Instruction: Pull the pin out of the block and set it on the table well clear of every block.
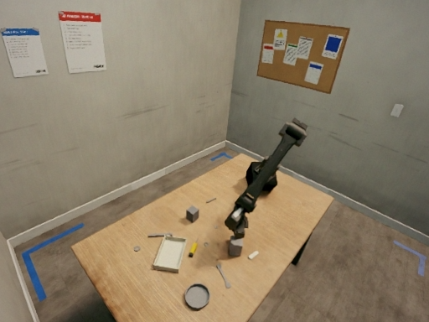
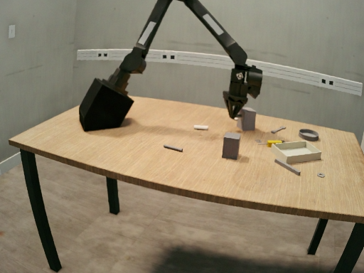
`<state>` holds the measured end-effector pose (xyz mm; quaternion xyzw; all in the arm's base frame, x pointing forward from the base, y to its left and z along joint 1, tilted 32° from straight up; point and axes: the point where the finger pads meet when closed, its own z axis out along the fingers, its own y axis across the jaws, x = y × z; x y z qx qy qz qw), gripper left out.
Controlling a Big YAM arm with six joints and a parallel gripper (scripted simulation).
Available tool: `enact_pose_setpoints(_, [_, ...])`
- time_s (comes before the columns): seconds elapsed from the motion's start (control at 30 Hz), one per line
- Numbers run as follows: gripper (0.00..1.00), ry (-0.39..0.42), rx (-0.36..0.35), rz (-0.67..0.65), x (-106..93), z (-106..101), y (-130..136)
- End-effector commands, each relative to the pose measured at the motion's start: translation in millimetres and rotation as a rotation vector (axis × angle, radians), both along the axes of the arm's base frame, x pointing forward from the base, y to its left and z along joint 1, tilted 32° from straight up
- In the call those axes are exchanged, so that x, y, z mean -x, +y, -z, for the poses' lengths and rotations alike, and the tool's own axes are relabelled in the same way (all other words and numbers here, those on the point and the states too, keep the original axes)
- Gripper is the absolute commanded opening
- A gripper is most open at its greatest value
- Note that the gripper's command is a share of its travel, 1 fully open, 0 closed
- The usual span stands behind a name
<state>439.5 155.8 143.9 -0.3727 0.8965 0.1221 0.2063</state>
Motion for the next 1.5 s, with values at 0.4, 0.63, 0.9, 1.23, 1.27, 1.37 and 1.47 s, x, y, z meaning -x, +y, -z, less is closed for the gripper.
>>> enact_pose_setpoints(0.4, [0.00, -0.006, 0.008, 0.000, 1.9, -0.8, -8.6])
enact_pose_setpoints(0.63, [0.00, -0.001, 0.011, 0.001, 4.5, 0.6, -10.8])
enact_pose_setpoints(0.9, [0.00, 0.001, 0.012, 0.001, 5.5, 1.0, -11.7])
enact_pose_setpoints(1.23, [0.00, 0.011, 0.019, 0.004, 8.8, 2.0, -14.4])
enact_pose_setpoints(1.27, [0.00, 0.011, 0.019, 0.004, 8.8, 2.0, -14.4])
enact_pose_setpoints(1.37, [0.00, 0.012, 0.019, 0.004, 9.1, 2.1, -14.6])
enact_pose_setpoints(1.47, [0.00, 0.018, 0.022, 0.007, 11.1, 2.7, -16.1])
